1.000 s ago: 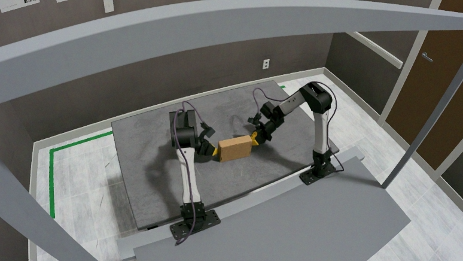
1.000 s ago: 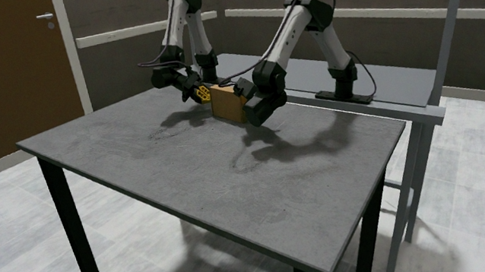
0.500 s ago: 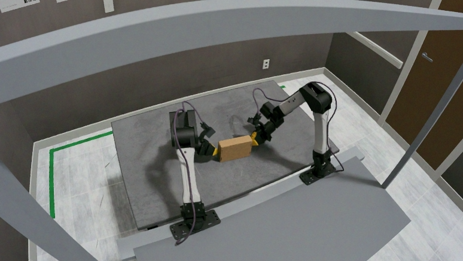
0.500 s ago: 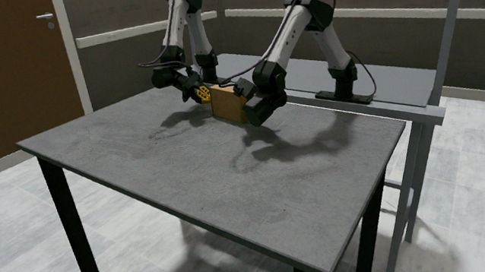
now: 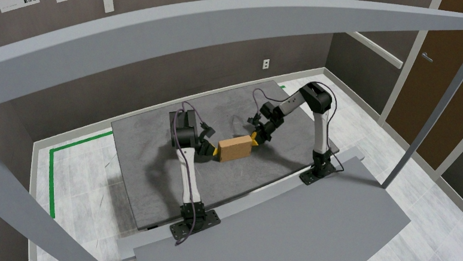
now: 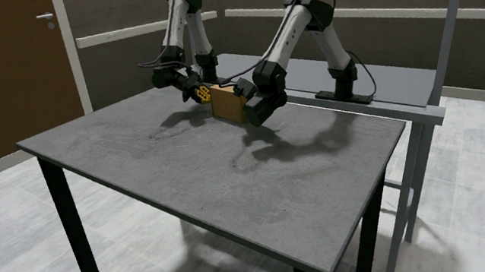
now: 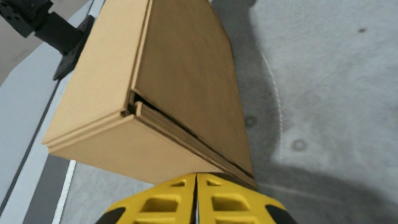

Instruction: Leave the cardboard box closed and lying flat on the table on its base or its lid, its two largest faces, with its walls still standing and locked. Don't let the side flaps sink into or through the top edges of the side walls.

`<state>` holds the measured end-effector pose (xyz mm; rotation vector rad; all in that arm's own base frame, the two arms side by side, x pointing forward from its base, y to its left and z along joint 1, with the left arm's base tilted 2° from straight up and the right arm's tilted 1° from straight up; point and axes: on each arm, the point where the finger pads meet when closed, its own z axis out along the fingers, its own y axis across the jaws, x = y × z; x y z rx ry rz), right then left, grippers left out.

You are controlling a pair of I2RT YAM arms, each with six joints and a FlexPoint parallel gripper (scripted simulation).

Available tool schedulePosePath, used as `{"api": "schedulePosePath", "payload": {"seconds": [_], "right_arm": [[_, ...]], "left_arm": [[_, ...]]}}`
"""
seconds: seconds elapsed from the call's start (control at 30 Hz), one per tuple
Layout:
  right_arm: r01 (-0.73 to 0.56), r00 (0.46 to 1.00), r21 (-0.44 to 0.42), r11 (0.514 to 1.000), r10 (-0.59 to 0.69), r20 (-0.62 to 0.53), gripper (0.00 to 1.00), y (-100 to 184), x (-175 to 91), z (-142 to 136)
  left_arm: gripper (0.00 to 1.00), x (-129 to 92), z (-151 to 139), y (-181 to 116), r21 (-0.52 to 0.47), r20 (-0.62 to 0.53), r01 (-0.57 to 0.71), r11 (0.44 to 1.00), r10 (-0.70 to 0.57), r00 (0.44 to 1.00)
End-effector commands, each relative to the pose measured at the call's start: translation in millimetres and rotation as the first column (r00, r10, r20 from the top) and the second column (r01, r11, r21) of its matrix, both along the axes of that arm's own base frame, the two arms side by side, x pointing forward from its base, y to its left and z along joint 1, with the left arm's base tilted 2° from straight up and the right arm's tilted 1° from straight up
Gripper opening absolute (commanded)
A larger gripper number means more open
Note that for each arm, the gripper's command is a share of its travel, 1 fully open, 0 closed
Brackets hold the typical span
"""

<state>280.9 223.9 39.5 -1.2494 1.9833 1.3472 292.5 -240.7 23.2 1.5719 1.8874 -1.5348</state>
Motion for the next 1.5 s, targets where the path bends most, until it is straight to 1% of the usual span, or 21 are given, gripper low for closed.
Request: {"api": "schedulePosePath", "payload": {"seconds": [0.0, 0.1, 0.13, 0.17, 1.47], "right_arm": [[-0.015, 1.0, -0.002, 1.0, 0.015, -0.007, 0.0, 5.5, -5.0, -6.5], [-0.015, 1.0, -0.003, 1.0, 0.015, -0.008, 0.0, 5.4, -5.3, -6.9], [-0.015, 1.0, 0.003, 1.0, 0.015, 0.013, 0.0, 7.4, 1.7, -2.5], [-0.015, 1.0, 0.003, 1.0, 0.015, 0.014, 0.0, 7.7, 2.1, -2.4], [-0.015, 1.0, -0.001, 1.0, 0.015, 0.001, 0.0, 9.4, -1.1, -6.0]], "left_arm": [[0.0, 0.8, 8.1, -7.4, -0.022, 0.035, 0.007, 1.0, -0.006, 0.999], [0.0, 0.2, 8.2, -7.2, -0.021, 0.034, 0.006, 1.0, -0.005, 0.999], [0.0, -0.3, 8.3, -7.3, -0.022, 0.033, 0.006, 1.0, -0.006, 0.999], [0.0, -0.9, 8.4, -7.3, -0.021, 0.032, 0.006, 1.0, -0.006, 0.999], [0.0, -0.2, 8.5, -11.1, -0.023, 0.035, 0.007, 1.0, -0.006, 0.999]]}}
